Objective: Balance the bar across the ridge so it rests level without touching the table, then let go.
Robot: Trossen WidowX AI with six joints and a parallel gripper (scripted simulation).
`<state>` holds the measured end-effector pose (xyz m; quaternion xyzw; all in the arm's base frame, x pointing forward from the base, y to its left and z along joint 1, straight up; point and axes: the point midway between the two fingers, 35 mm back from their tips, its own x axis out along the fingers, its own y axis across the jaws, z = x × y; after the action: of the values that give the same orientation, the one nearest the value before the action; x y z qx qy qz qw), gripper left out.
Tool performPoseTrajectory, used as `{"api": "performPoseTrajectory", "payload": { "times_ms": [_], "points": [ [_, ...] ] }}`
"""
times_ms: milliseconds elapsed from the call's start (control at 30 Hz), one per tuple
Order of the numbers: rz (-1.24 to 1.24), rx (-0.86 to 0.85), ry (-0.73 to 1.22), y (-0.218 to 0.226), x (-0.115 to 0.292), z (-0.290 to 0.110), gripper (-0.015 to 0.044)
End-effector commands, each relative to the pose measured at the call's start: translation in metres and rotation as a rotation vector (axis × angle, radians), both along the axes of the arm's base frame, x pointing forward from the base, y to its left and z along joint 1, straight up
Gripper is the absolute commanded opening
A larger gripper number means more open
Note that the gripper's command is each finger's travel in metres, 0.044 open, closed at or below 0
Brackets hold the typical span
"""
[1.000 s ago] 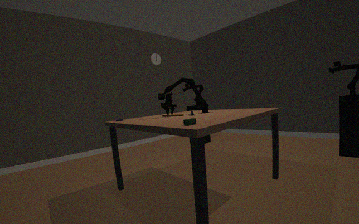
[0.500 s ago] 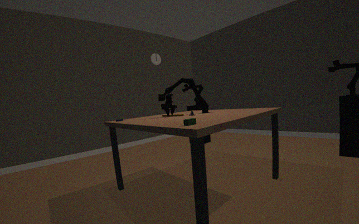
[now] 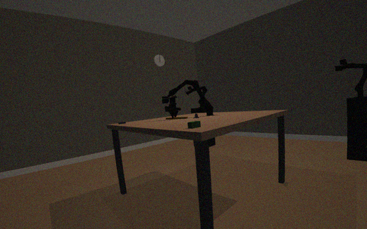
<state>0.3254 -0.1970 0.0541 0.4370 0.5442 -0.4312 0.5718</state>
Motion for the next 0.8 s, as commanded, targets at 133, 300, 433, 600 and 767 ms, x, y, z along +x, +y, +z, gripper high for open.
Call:
{"api": "performPoseTrajectory", "payload": {
  "times_ms": [133, 300, 433, 600, 767],
  "points": [
    [0.0, 0.0, 0.0, 0.0, 0.0, 0.0, 0.0078],
    [0.0, 0.0, 0.0, -0.001, 0.001, 0.012, 0.0],
    [-0.001, -0.001, 0.0, -0.001, 0.002, 0.022, 0.0],
    [-0.001, -0.001, 0.0, -0.001, 0.002, 0.035, 0.0],
    [-0.002, -0.002, 0.001, -0.001, 0.001, 0.048, 0.0]
  ]
}}
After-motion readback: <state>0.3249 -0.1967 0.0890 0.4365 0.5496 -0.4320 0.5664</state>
